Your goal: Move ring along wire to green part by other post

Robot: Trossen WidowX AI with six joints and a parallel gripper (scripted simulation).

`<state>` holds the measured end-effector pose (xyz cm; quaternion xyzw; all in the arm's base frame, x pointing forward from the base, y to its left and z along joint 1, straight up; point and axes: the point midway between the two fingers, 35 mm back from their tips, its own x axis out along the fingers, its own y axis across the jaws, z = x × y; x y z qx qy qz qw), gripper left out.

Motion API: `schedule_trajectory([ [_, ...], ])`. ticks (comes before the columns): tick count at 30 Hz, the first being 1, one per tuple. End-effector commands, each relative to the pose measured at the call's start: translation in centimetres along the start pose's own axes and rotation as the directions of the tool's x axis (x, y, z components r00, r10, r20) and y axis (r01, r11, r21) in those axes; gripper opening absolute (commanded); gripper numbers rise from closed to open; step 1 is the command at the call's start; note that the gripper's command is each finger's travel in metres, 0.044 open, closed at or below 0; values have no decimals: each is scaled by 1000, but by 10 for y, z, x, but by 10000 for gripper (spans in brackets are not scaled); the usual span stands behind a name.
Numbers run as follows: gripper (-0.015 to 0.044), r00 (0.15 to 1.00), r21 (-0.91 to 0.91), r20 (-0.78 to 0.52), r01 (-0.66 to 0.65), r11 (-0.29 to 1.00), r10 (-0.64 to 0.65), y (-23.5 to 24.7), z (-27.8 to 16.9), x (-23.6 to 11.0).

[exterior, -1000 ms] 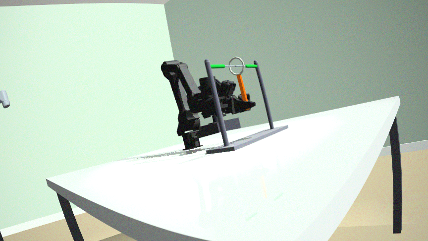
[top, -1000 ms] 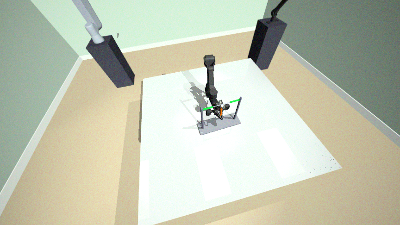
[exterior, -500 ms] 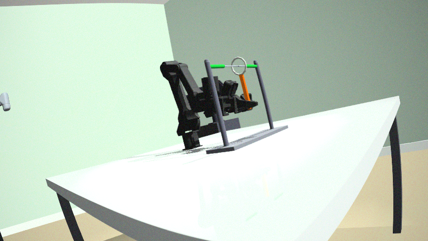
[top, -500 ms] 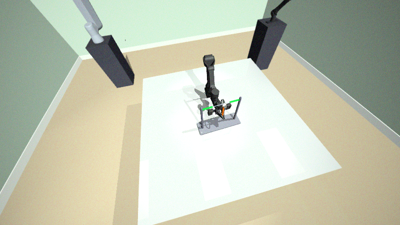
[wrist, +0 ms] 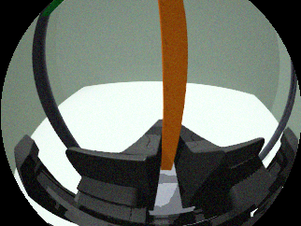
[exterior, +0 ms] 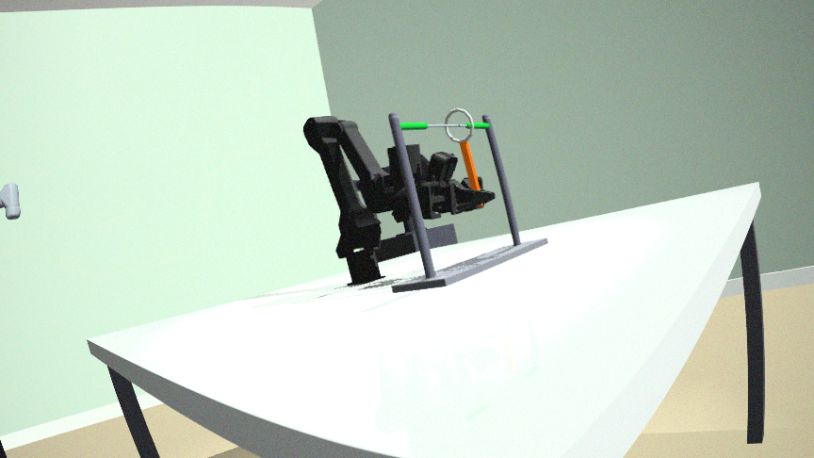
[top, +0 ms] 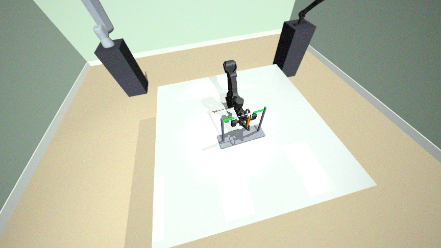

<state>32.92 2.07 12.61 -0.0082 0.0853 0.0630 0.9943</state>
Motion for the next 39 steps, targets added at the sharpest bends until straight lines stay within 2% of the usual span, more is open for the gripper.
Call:
schedule_trajectory([
  [1, -150, 1000, 5, -1, 2, 1000, -2, 3, 0, 0],
  [39, -150, 999, 6, -29, -30, 1000, 30, 39, 0, 0],
])
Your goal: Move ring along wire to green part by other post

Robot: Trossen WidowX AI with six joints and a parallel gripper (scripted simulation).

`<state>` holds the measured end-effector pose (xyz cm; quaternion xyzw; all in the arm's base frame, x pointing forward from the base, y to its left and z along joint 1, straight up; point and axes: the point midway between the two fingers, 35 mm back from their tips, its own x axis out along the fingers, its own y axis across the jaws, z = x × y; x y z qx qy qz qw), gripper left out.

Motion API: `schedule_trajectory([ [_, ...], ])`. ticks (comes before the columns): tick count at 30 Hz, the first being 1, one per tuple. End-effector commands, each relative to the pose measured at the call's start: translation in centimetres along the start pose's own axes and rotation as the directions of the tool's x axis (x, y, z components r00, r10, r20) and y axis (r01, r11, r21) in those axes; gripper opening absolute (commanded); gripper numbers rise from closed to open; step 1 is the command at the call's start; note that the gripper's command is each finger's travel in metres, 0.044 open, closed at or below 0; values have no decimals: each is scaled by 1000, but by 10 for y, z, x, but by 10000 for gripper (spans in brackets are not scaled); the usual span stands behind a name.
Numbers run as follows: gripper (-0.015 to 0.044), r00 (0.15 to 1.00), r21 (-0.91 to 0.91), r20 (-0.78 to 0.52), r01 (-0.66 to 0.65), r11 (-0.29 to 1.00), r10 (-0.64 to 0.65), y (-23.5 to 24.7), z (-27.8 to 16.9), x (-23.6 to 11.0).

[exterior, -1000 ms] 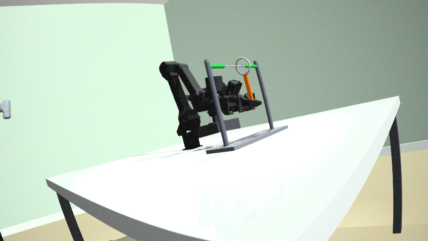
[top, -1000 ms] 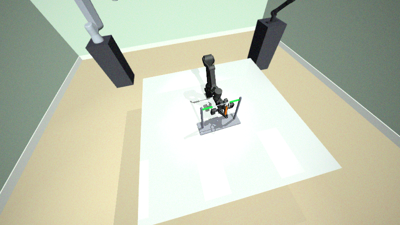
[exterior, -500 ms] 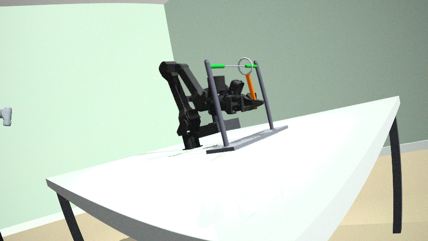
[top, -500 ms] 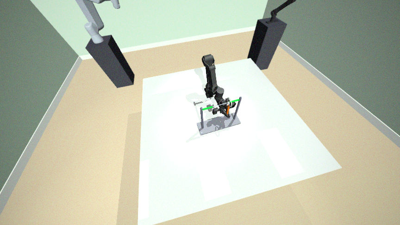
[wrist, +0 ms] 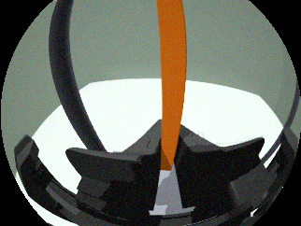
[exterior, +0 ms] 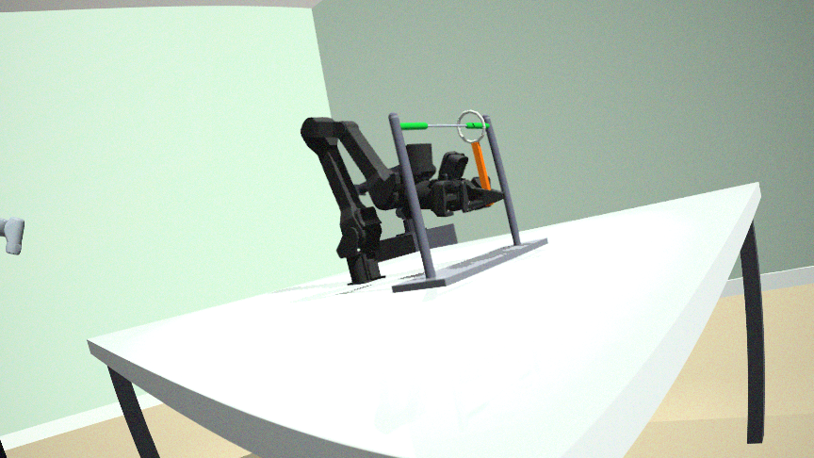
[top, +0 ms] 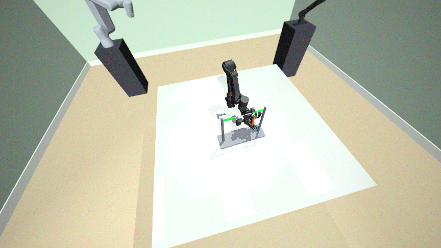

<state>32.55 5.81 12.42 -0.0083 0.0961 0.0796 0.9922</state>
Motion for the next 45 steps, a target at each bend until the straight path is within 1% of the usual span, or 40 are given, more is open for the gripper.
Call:
schedule_trajectory([
  [1, -150, 1000, 8, -18, 3, 1000, -3, 2, 2, -3],
  [7, -150, 995, 18, -104, -1, 1000, 3, 8, 1, -13],
  [25, -150, 988, 23, -155, -2, 1000, 6, 12, -21, -16],
  [41, -150, 988, 23, -155, -2, 1000, 6, 12, -21, -16],
  [45, -45, 988, 19, -156, -9, 1000, 12, 13, -21, -16],
])
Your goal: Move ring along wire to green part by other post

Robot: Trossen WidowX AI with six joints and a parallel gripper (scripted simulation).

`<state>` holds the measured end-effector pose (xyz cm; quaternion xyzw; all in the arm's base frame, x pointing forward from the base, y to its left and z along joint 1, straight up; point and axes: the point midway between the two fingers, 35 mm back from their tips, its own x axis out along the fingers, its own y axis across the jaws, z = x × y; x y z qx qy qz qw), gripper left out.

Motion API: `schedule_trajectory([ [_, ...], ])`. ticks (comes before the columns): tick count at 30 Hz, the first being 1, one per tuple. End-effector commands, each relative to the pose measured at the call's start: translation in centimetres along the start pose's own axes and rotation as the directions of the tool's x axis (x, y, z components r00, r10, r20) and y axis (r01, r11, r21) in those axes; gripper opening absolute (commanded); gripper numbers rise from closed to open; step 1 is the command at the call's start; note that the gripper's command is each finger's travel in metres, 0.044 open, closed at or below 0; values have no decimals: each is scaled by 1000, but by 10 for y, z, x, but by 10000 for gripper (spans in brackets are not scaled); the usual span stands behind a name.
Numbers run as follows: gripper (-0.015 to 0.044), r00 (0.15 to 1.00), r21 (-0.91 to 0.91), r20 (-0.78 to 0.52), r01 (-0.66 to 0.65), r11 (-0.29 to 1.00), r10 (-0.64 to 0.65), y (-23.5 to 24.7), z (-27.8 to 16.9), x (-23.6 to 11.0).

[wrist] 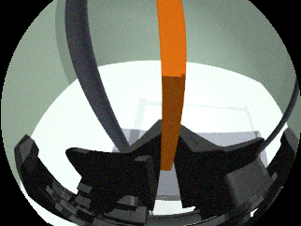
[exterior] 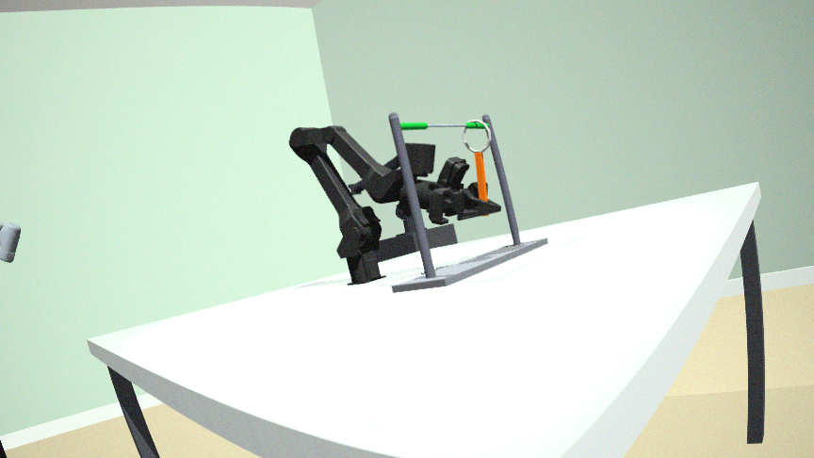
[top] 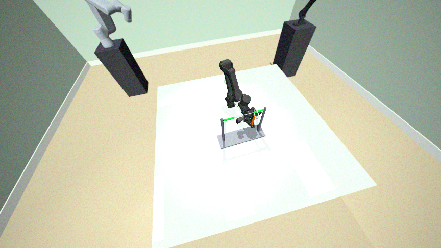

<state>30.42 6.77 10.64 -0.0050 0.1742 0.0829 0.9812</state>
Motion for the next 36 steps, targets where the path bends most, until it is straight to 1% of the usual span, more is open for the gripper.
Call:
schedule_trajectory([
  [1, -19, 1000, 0, 0, 0, 1000, 0, 0, 0, 0],
  [8, 160, 1000, 0, 0, 0, 1000, 0, 0, 0, -1],
  [36, 160, 1000, 5, -2, 5, 1000, -5, 0, 1, -45],
])
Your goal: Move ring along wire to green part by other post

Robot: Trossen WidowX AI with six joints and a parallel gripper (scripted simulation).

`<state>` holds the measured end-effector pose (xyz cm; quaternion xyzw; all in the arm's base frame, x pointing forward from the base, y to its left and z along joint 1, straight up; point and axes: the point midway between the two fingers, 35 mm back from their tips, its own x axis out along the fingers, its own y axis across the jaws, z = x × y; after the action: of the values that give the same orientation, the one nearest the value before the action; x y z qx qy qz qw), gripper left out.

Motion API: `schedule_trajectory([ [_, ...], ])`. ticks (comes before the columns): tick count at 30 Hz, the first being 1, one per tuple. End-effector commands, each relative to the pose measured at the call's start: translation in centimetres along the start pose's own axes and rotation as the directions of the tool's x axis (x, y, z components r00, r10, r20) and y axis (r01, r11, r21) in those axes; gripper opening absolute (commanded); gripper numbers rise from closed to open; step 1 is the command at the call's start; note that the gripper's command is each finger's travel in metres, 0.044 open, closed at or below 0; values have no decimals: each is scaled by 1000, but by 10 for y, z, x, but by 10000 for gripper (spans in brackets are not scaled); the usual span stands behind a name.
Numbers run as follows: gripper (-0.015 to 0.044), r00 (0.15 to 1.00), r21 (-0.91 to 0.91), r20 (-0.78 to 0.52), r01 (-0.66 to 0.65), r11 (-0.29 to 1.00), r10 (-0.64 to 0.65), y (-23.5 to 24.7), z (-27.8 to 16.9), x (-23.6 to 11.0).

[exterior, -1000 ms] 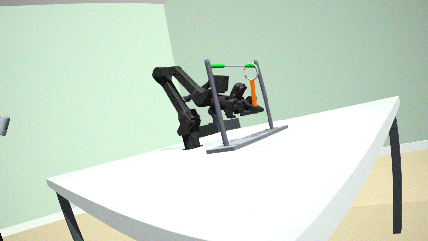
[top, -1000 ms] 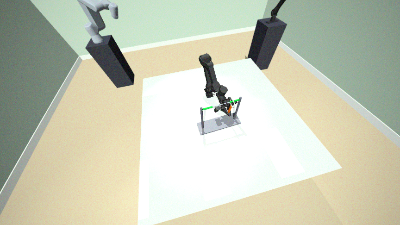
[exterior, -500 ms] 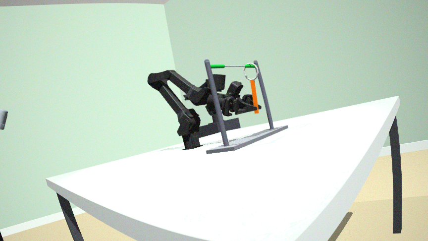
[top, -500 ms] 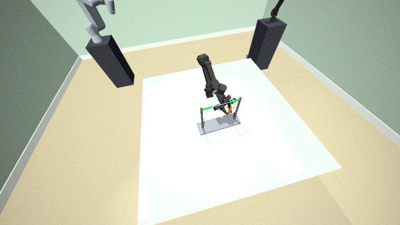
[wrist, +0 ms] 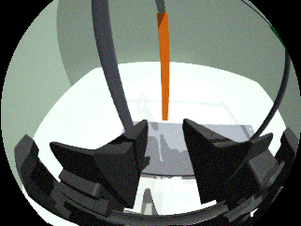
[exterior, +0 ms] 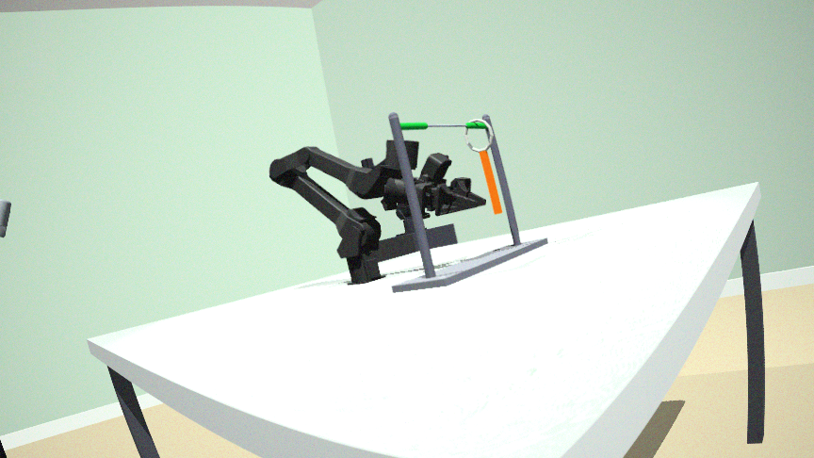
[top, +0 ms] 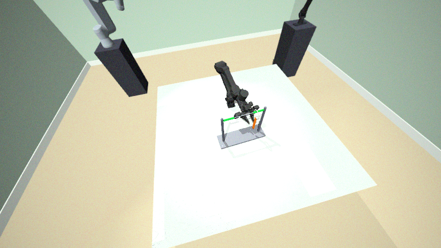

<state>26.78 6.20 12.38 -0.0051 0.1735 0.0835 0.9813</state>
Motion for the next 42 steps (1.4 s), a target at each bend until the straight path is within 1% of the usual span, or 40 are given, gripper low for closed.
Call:
schedule_trajectory([
  [1, 160, 1000, 6, -3, 6, 1000, -6, -1, -2, -6],
  [22, 160, 1000, 6, -3, 7, 1000, -7, -1, -3, -10],
  [25, 239, 1000, 1, -3, 1, 1000, -1, 0, -1, -17],
  [32, 422, 1000, 1, -5, 1, 1000, -1, 0, -2, -53],
  [33, 440, 1000, 1, -5, 1, 1000, -1, -1, -3, -58],
  [42, 440, 1000, 1, -5, 1, 1000, -1, -1, -4, -61],
])
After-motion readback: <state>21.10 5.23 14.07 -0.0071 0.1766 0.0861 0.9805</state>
